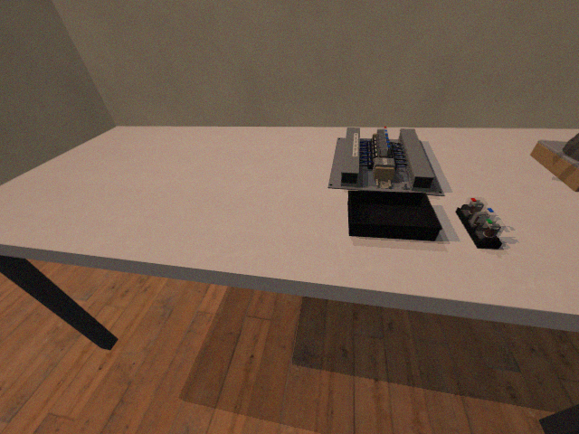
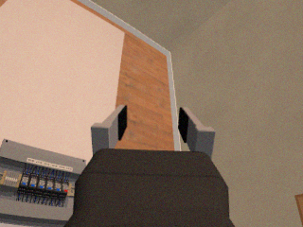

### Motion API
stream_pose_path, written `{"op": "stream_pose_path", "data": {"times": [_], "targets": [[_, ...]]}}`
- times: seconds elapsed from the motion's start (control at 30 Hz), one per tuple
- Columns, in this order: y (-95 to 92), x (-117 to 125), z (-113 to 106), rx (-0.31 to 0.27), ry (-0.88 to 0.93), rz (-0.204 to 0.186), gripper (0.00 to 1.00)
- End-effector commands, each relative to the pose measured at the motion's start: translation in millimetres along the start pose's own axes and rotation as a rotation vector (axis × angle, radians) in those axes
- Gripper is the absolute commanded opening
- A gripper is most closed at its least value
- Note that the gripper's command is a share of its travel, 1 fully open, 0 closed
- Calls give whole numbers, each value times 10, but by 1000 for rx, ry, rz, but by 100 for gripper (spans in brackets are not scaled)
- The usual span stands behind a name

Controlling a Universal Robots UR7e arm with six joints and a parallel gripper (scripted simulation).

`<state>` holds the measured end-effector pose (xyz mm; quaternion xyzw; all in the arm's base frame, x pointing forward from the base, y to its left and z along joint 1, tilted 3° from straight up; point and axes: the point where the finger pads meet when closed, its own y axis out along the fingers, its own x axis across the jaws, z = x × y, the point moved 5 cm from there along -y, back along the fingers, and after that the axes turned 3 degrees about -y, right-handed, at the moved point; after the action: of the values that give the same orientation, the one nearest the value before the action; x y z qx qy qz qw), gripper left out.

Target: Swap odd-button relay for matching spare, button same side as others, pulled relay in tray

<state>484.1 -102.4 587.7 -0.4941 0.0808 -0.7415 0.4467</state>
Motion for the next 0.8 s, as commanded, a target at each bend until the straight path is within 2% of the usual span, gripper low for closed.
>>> {"op": "stream_pose_path", "data": {"times": [0.0,0.07,0.47,0.63,0.77], "targets": [[-7,42,3,-4,-98,88,100],[-6,66,6,-8,-166,150,100],[-6,66,6,-8,-166,150,100],[13,135,29,-16,-329,297,100],[13,135,29,-16,-329,297,100]]}}
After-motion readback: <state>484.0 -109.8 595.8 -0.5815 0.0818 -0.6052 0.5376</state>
